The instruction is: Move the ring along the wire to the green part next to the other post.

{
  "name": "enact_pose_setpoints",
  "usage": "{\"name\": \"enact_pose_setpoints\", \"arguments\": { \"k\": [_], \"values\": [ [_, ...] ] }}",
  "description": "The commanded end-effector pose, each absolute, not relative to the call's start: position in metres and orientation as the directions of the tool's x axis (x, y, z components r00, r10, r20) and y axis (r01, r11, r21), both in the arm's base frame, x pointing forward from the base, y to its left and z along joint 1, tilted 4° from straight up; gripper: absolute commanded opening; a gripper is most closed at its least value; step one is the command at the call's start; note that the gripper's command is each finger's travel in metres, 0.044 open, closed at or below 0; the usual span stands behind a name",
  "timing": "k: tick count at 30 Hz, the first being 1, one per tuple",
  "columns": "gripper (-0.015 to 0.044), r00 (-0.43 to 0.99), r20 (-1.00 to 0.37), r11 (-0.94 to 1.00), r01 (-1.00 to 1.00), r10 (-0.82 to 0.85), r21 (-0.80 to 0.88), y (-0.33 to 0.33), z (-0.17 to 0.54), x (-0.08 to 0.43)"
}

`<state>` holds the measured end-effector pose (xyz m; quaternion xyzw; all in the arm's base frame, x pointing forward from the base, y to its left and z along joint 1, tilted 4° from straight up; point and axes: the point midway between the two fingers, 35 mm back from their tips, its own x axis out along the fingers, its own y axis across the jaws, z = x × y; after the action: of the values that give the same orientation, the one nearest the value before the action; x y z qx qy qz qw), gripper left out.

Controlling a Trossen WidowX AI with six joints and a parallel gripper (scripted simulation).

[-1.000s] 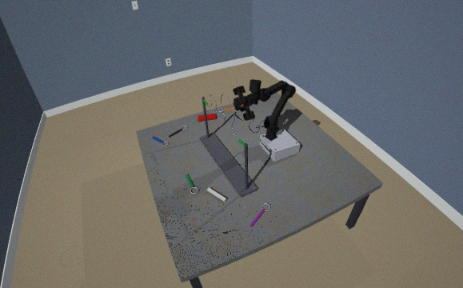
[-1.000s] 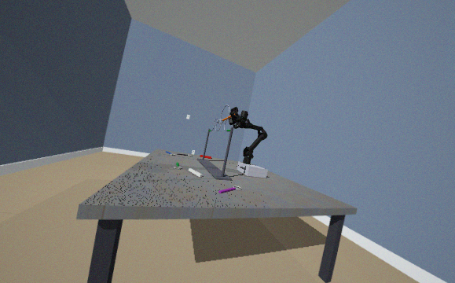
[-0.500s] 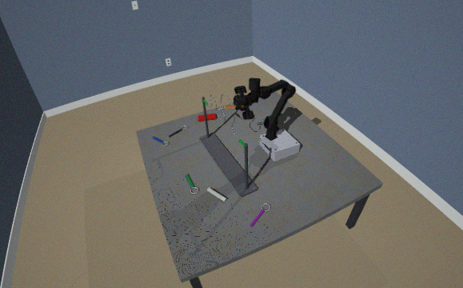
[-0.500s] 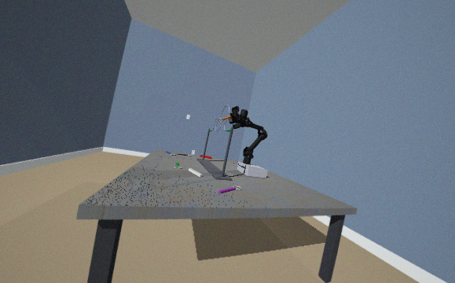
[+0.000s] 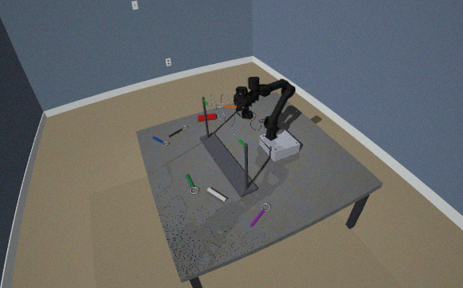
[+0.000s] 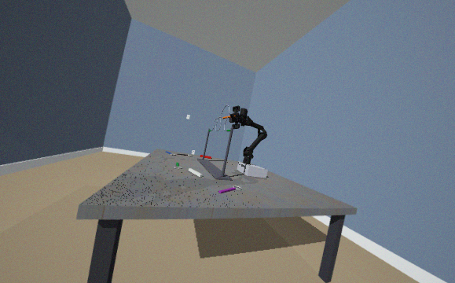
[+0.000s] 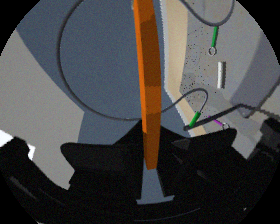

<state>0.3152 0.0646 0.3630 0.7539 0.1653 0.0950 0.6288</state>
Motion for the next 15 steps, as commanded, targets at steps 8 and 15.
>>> {"name": "enact_pose_setpoints", "arguments": {
  "k": [8,15],
  "values": [
    [-0.015,0.923,-0.133,-0.014,0.148,0.36,0.989,0.0652,0.359,0.3163],
    [-0.015,0.92,-0.176,0.071,0.161,0.35,0.984,0.0653,0.3562,0.3162]
  ]
}}
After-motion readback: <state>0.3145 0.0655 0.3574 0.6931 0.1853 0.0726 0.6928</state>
